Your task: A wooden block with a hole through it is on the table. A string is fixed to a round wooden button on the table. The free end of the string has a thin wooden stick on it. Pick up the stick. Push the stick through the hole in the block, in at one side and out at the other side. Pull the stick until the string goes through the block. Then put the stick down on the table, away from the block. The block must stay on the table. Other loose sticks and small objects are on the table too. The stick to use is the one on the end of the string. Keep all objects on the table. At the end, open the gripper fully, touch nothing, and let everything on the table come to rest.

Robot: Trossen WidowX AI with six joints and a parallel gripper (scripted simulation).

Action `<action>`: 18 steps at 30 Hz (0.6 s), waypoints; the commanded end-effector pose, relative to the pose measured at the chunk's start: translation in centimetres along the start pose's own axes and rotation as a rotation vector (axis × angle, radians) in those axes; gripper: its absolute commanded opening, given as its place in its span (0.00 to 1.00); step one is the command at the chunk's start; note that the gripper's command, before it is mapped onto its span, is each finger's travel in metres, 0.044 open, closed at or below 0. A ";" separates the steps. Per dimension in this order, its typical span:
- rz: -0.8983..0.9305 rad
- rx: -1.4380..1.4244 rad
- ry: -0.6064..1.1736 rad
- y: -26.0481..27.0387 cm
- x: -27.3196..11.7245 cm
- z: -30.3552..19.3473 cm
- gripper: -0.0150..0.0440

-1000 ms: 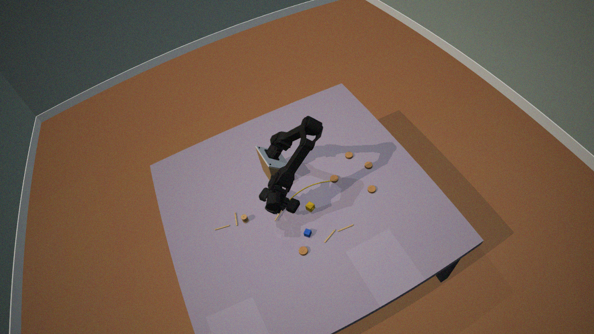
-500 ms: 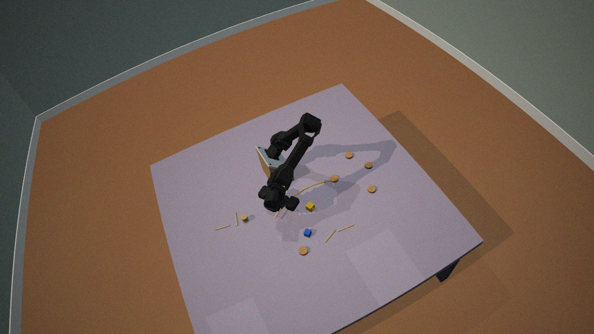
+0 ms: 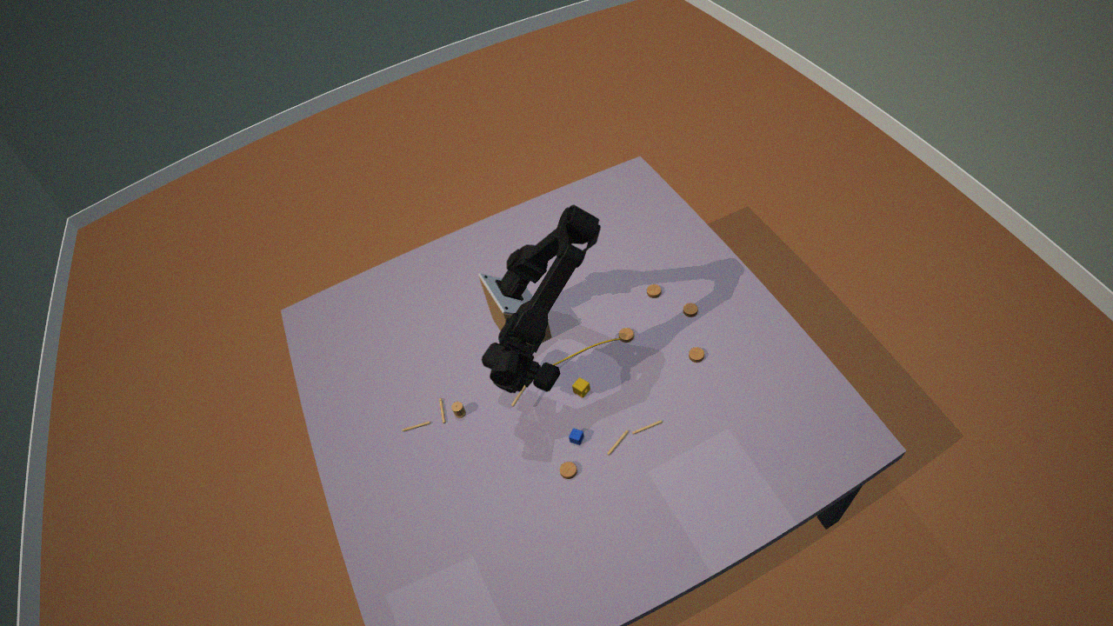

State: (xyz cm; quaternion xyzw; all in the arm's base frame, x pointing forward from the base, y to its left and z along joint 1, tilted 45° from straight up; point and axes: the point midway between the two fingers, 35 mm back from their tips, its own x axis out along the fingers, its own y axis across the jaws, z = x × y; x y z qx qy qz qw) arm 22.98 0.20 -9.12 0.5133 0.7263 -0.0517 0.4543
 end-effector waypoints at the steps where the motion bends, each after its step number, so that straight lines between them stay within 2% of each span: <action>1: -0.003 -0.010 -0.007 0.1 -0.8 0.1 0.25; 18: -0.003 0.024 0.000 0.2 -0.9 -0.1 0.25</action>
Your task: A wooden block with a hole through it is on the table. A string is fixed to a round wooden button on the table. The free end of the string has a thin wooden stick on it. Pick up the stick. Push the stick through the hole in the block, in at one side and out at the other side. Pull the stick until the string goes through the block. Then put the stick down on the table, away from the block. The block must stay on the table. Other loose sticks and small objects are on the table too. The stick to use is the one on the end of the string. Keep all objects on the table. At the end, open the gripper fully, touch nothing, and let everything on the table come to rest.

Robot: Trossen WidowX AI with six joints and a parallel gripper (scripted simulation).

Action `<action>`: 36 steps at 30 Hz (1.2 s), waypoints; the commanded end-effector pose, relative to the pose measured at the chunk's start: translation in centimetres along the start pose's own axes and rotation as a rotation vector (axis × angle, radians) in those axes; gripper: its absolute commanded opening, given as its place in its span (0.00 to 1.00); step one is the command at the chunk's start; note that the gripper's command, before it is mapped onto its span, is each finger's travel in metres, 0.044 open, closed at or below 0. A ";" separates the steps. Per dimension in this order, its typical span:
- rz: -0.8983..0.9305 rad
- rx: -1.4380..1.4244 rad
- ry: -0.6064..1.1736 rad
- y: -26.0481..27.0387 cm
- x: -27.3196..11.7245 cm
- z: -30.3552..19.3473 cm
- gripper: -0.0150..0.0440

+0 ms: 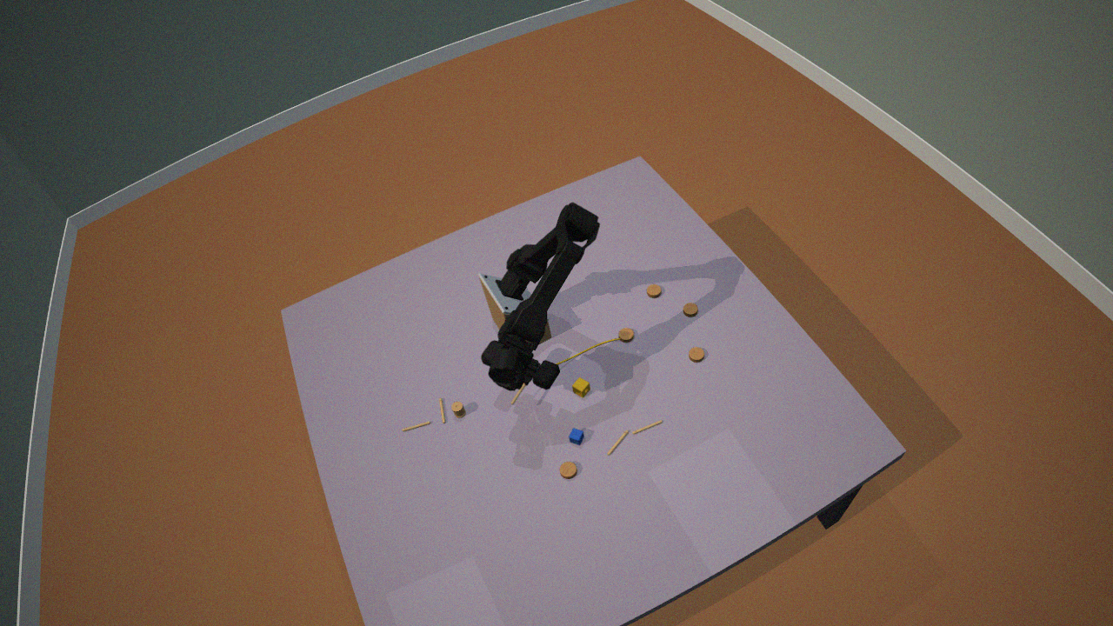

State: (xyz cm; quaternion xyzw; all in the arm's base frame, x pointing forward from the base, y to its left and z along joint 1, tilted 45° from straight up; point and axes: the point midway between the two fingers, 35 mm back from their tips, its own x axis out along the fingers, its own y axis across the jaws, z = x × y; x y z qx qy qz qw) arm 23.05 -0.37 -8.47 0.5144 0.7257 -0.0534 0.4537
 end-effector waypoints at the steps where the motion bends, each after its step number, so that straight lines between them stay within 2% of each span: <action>1: -0.006 0.030 0.002 0.3 0.0 -0.1 0.25; 36: -0.074 0.387 0.008 3.6 -0.3 -2.1 0.25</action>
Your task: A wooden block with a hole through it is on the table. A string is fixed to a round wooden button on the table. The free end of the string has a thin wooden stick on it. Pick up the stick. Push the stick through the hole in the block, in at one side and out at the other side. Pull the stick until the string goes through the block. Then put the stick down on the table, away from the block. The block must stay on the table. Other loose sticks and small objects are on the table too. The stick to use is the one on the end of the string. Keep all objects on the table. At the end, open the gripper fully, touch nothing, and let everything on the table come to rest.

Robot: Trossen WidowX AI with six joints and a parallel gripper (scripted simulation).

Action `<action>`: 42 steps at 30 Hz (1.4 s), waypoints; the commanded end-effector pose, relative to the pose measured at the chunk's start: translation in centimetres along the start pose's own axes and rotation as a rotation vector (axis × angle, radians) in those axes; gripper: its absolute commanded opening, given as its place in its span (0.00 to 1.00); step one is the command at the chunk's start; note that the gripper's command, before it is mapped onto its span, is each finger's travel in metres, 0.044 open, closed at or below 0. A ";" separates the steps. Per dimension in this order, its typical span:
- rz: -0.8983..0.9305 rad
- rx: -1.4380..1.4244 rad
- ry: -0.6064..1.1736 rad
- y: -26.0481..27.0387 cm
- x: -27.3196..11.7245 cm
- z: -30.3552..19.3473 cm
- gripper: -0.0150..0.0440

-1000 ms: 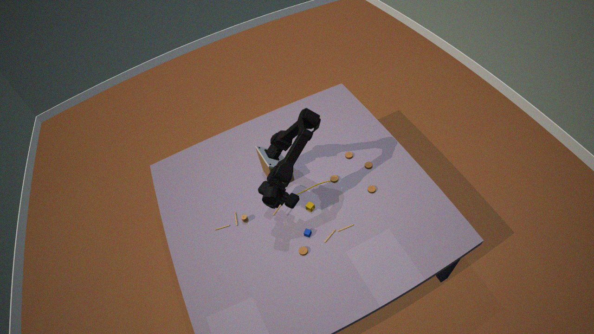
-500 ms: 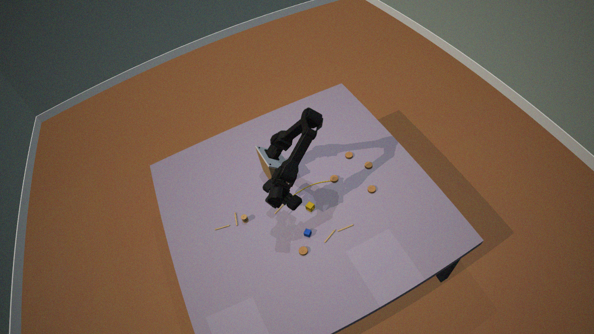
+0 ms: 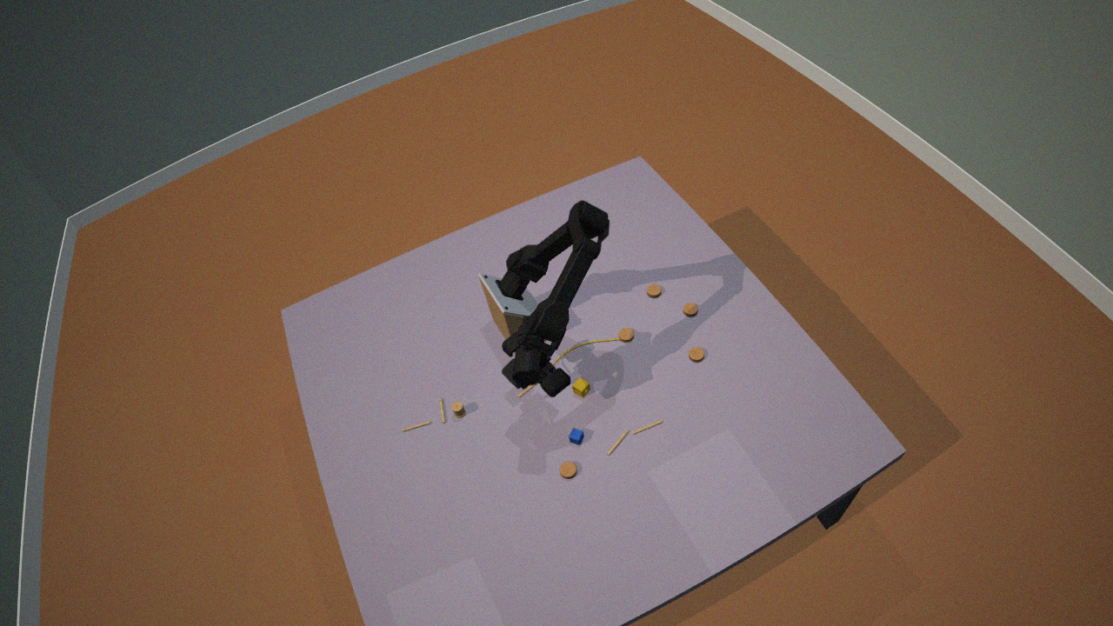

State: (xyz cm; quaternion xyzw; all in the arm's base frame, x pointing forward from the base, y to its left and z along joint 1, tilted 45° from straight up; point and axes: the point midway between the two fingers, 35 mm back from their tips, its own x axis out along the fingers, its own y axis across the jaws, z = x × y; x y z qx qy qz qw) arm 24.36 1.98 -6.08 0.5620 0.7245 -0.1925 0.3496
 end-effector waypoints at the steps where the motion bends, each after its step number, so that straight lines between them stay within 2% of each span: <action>1: -0.007 0.043 -0.004 0.4 -0.2 -0.5 0.25; 42: -0.075 0.452 -0.033 2.8 -0.3 -4.9 0.25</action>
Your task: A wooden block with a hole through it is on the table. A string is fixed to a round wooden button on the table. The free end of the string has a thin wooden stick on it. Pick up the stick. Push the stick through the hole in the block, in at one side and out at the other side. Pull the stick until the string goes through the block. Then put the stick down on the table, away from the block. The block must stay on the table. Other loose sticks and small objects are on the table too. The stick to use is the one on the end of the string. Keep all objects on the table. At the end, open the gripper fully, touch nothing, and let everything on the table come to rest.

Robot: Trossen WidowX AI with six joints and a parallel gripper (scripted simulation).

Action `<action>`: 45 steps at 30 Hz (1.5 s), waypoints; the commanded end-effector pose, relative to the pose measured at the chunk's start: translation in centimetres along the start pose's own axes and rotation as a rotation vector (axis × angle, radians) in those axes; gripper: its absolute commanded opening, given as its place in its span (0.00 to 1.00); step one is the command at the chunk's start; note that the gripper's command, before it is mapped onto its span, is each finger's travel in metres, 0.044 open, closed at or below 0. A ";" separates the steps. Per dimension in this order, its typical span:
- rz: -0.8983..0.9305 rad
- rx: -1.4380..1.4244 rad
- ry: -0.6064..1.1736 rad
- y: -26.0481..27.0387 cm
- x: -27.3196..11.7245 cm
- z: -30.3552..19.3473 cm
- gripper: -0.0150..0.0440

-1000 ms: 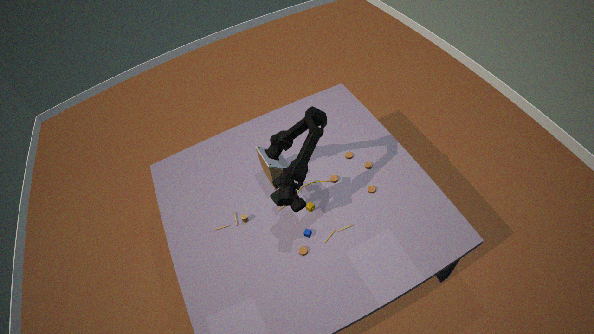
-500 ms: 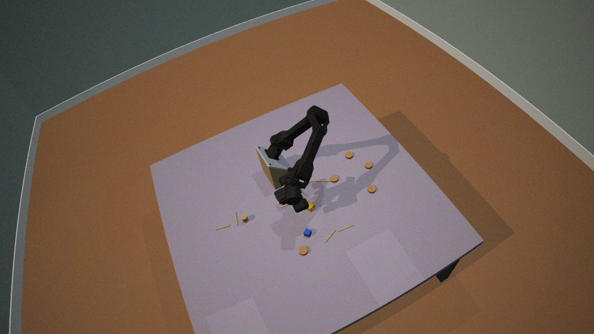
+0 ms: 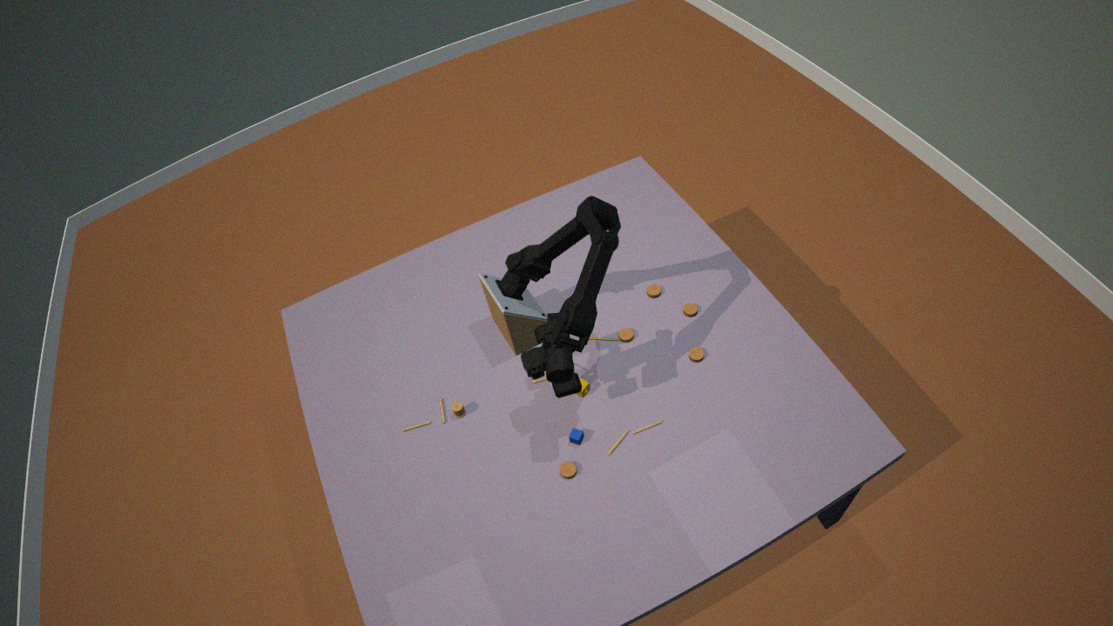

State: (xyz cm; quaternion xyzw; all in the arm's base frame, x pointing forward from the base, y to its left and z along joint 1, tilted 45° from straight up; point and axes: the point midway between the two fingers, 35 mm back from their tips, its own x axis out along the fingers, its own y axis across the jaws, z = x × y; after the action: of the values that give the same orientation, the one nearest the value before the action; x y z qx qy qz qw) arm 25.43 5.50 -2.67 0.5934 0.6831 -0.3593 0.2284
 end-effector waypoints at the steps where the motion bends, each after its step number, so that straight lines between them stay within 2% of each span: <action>1: -0.004 0.044 -0.004 0.0 -0.2 -0.7 0.25; 45: -0.057 0.494 -0.066 -0.9 -0.4 -6.2 0.25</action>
State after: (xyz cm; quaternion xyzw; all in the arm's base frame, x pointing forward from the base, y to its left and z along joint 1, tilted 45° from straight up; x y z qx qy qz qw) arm 25.33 9.55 1.23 0.5994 0.5924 -0.5295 0.0969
